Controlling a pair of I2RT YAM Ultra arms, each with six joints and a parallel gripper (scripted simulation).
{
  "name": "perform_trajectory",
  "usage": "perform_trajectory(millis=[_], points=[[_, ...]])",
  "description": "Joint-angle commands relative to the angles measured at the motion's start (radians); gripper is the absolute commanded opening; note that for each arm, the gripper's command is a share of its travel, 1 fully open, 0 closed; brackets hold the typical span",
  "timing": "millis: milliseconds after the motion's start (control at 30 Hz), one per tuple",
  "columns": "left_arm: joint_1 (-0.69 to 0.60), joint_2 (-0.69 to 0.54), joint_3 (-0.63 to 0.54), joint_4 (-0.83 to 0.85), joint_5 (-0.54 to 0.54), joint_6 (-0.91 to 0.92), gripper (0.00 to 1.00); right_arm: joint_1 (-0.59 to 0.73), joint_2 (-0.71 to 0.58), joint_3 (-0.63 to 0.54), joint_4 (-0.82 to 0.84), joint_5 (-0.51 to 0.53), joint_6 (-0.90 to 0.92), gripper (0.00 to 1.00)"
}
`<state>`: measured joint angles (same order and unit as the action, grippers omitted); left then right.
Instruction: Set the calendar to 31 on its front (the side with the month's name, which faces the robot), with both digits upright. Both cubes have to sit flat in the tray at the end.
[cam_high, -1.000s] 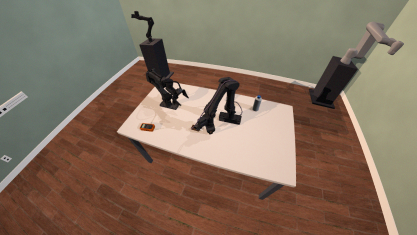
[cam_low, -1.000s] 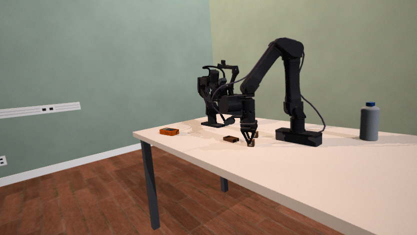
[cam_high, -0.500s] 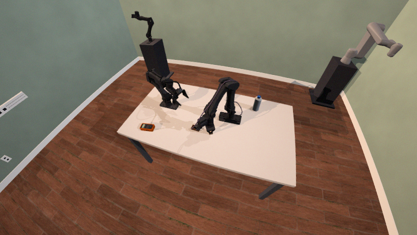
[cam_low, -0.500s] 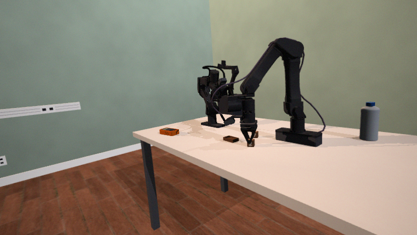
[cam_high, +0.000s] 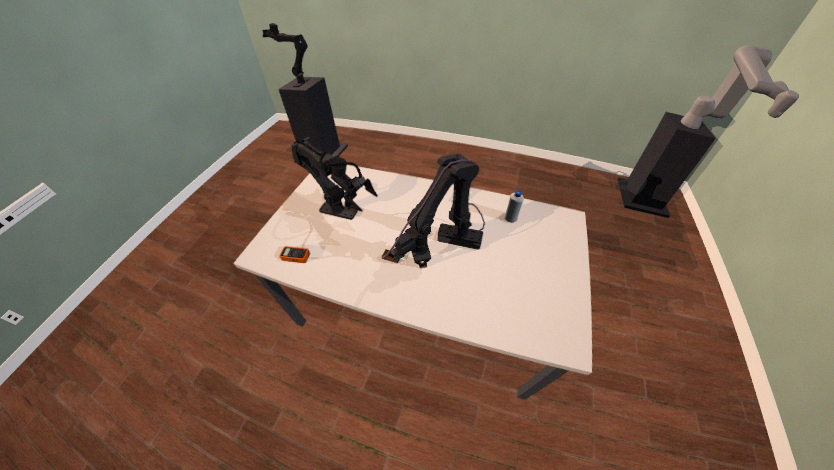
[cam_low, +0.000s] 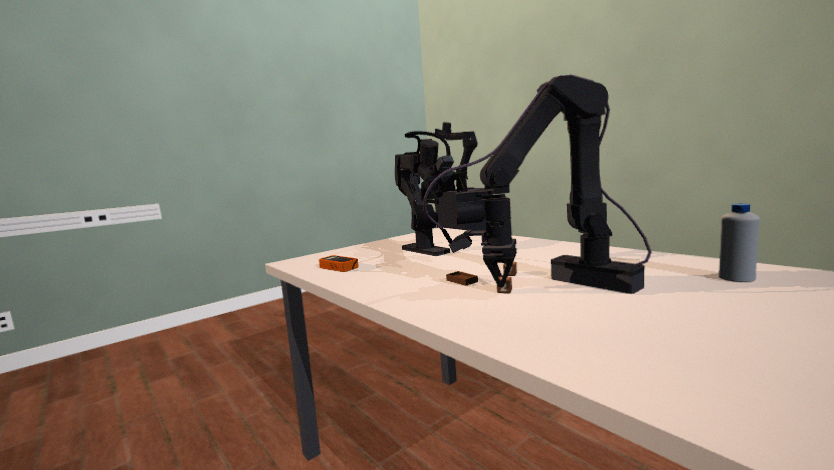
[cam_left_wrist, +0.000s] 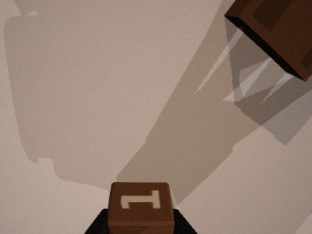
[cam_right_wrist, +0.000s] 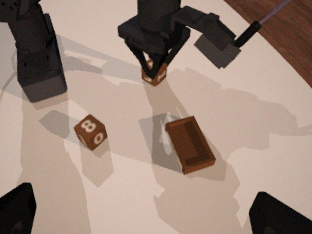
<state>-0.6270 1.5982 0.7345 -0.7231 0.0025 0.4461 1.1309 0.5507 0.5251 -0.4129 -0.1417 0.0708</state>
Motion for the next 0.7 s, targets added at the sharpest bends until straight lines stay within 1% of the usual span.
perform_trajectory(millis=[0,167,267,333,367,433,500,667], points=[[-0.003,-0.072,0.071,-0.104,-0.002,0.01,0.26,-0.013,-0.026,0.009,0.017,0.003,0.007,1.0],[-0.002,-0.125,0.146,-0.231,-0.002,0.01,0.26,-0.013,-0.026,0.009,0.017,0.003,0.007,1.0],[-0.002,-0.126,0.153,-0.241,-0.002,0.01,0.26,-0.013,-0.026,0.009,0.017,0.003,0.007,1.0],[-0.011,-0.117,0.163,-0.237,-0.01,-0.028,0.26,-0.013,-0.026,0.009,0.024,0.016,0.013,1.0],[-0.016,-0.114,0.165,-0.235,-0.009,-0.045,0.26,-0.006,-0.025,0.009,-0.008,0.026,0.019,1.0],[-0.045,-0.089,0.178,-0.227,-0.005,-0.105,0.26,0.012,-0.033,0.021,-0.047,0.069,0.044,1.0],[-0.106,-0.057,0.206,-0.22,0.005,-0.171,0.26,0.042,-0.056,0.024,-0.117,0.139,0.086,1.0],[-0.224,0.038,0.294,-0.231,0.003,-0.268,0.26,0.125,-0.149,0.045,-0.28,0.298,0.173,1.0]])
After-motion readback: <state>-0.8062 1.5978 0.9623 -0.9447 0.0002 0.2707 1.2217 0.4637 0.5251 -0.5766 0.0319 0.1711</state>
